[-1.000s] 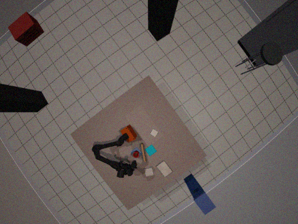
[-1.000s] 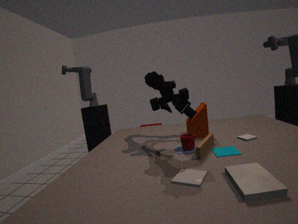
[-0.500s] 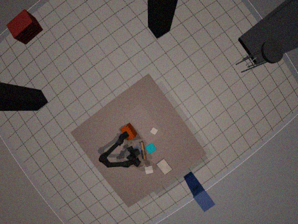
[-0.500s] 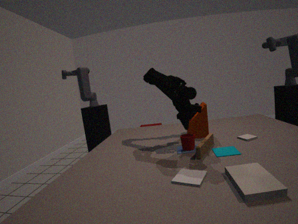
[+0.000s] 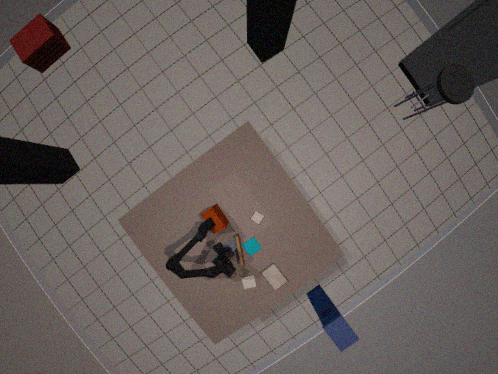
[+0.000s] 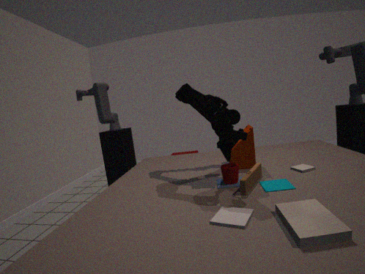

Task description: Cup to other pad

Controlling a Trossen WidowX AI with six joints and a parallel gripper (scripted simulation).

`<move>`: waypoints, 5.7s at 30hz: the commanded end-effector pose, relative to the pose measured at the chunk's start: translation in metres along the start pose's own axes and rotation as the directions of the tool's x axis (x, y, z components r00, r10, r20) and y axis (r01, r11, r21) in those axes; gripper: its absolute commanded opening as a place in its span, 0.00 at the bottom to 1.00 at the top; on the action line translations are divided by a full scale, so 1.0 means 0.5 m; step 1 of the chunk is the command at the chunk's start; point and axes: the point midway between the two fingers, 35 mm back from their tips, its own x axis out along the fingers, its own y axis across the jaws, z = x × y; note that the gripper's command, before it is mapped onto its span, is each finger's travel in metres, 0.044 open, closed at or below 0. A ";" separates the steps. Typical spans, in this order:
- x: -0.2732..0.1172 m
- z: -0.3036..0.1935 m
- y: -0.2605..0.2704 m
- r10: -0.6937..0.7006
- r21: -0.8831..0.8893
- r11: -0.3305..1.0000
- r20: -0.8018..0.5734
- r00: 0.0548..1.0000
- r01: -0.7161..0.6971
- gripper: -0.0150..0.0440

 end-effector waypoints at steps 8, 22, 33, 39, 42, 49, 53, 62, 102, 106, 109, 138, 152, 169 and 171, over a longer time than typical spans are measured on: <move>0.038 0.000 0.001 0.006 -0.007 1.000 -0.007 1.000 -0.006 0.50; 0.083 -0.002 0.002 0.005 -0.007 1.000 -0.009 1.000 -0.005 0.50; 0.106 -0.004 0.004 0.005 -0.007 1.000 -0.012 1.000 -0.005 0.50; 0.103 -0.003 0.002 0.003 -0.001 1.000 -0.006 1.000 -0.003 0.45; 0.103 -0.003 0.002 0.003 -0.001 1.000 -0.006 1.000 -0.003 0.41; 0.103 -0.003 0.002 0.003 -0.001 1.000 -0.006 1.000 -0.003 0.34; 0.103 -0.003 0.002 0.003 -0.001 1.000 -0.006 1.000 -0.003 0.29; 0.093 -0.002 0.000 0.003 -0.002 1.000 -0.005 1.000 -0.003 0.25; -0.057 0.009 -0.010 0.000 -0.011 1.000 -0.010 1.000 0.000 0.25; -0.057 0.011 -0.011 0.000 -0.011 1.000 -0.010 1.000 0.000 0.25; -0.058 0.017 -0.013 0.001 -0.010 1.000 -0.010 1.000 -0.001 0.25; -0.063 0.119 -0.047 0.004 -0.006 1.000 -0.005 1.000 -0.004 0.25; -0.066 0.169 -0.063 0.004 -0.005 1.000 -0.004 1.000 -0.004 0.25; -0.069 0.233 -0.082 0.003 -0.004 1.000 -0.002 1.000 -0.003 0.25; -0.069 0.240 -0.084 0.003 -0.004 1.000 -0.002 1.000 -0.003 0.25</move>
